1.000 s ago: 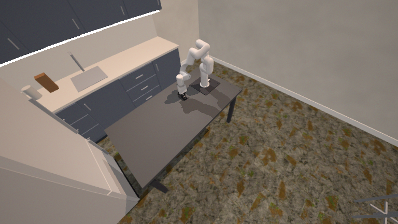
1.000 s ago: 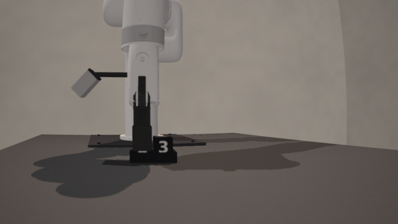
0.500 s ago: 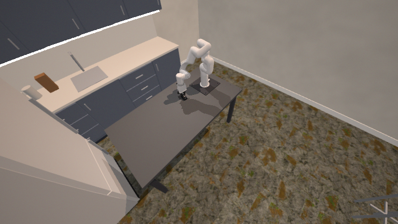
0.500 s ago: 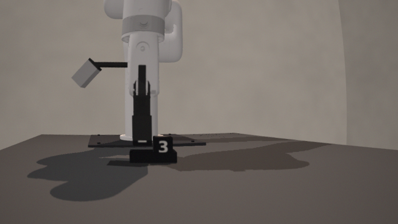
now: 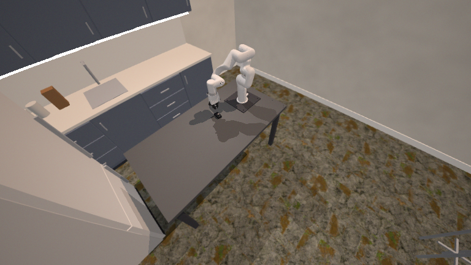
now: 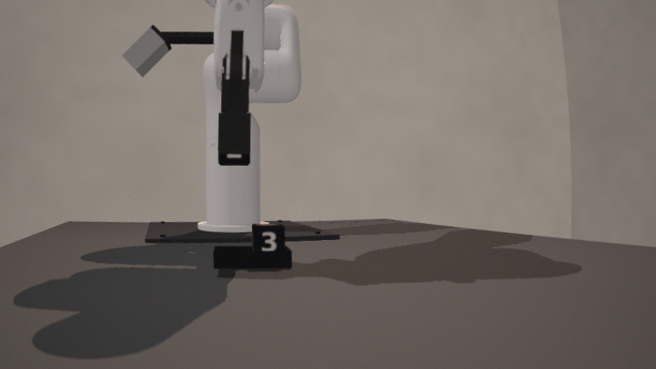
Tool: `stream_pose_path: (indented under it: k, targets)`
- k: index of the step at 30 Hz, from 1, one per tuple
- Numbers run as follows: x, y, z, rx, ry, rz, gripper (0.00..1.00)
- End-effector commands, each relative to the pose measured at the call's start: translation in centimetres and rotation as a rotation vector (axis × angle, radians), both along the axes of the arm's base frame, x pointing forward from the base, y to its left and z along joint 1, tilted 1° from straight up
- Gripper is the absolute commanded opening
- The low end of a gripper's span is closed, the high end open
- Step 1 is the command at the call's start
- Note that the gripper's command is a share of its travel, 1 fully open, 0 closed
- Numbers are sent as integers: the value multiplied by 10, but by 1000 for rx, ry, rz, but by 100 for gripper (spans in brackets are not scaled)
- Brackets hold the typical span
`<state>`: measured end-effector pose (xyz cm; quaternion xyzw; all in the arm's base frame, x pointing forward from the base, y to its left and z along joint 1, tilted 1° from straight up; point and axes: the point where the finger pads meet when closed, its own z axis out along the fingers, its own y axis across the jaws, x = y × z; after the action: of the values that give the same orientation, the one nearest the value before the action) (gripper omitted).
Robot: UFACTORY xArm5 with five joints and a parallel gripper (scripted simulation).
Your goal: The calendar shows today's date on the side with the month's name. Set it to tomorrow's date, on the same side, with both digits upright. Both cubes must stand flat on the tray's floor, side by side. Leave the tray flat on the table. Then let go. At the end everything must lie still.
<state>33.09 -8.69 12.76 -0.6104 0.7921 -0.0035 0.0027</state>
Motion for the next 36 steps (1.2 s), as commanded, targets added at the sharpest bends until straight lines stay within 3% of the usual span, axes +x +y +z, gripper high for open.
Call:
stream_pose_path:
  k: [1, 13, 17, 22, 24, 36]
  targets:
    - [0, 0, 7, 0, 1, 0, 29]
    - [1, 4, 7, 0, 1, 48, 29]
    - [7, 18, 6, -1, 2, 225, 29]
    - [9, 23, 6, -2, 2, 298, 29]
    - [12, 33, 5, -2, 2, 425, 29]
    - [21, 65, 4, -4, 3, 814, 29]
